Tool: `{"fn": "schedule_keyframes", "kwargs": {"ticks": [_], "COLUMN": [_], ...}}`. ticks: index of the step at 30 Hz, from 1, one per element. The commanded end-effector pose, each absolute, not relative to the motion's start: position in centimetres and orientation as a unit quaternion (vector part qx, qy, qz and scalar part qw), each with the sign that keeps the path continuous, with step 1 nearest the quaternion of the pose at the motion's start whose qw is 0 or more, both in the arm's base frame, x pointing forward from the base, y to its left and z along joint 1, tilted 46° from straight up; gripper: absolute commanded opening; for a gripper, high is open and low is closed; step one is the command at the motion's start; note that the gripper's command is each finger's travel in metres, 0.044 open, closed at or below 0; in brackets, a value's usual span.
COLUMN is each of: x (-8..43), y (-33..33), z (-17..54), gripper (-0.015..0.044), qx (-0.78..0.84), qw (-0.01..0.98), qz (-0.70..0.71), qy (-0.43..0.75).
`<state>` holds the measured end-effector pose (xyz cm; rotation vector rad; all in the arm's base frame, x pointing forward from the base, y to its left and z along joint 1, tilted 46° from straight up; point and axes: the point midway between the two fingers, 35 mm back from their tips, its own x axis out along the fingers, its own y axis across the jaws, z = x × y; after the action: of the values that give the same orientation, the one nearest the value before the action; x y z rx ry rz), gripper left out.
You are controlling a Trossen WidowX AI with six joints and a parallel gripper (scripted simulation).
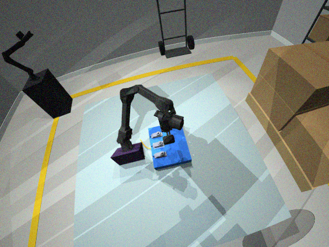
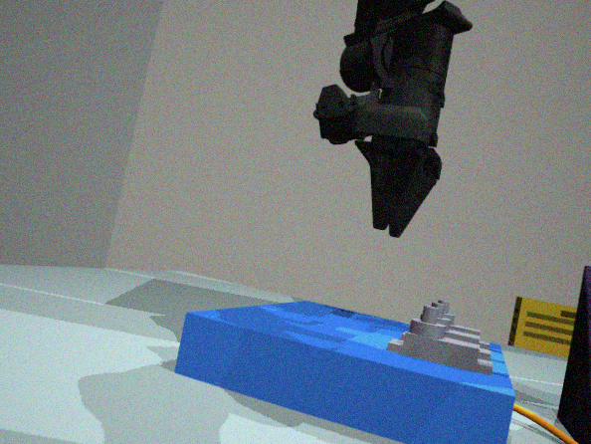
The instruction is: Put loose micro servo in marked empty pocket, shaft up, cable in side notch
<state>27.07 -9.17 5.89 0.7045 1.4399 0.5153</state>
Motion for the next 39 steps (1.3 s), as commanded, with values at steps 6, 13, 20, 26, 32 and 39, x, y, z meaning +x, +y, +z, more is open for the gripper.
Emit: {"fn": "schedule_keyframes", "kwargs": {"ticks": [6, 13, 20, 26, 32, 39], "x": [28.9, 28.1, 28.1, 28.1, 28.1, 28.1], "y": [-10.8, -12.9, -12.9, -12.9, -12.9, -12.9], "z": [7.4, 9.2, 9.2, 9.2, 9.2, 9.2], "gripper": [0.044, 0.044, 0.044, 0.044, 0.044, 0.044], "qx": [0.326, 0.359, 0.359, 0.359, 0.359, 0.359], "qw": [0.658, 0.64, 0.64, 0.64, 0.64, 0.64], "qz": [0.222, 0.202, 0.202, 0.202, 0.202, 0.202], "qy": [0.641, 0.649, 0.649, 0.649, 0.649, 0.649]}}
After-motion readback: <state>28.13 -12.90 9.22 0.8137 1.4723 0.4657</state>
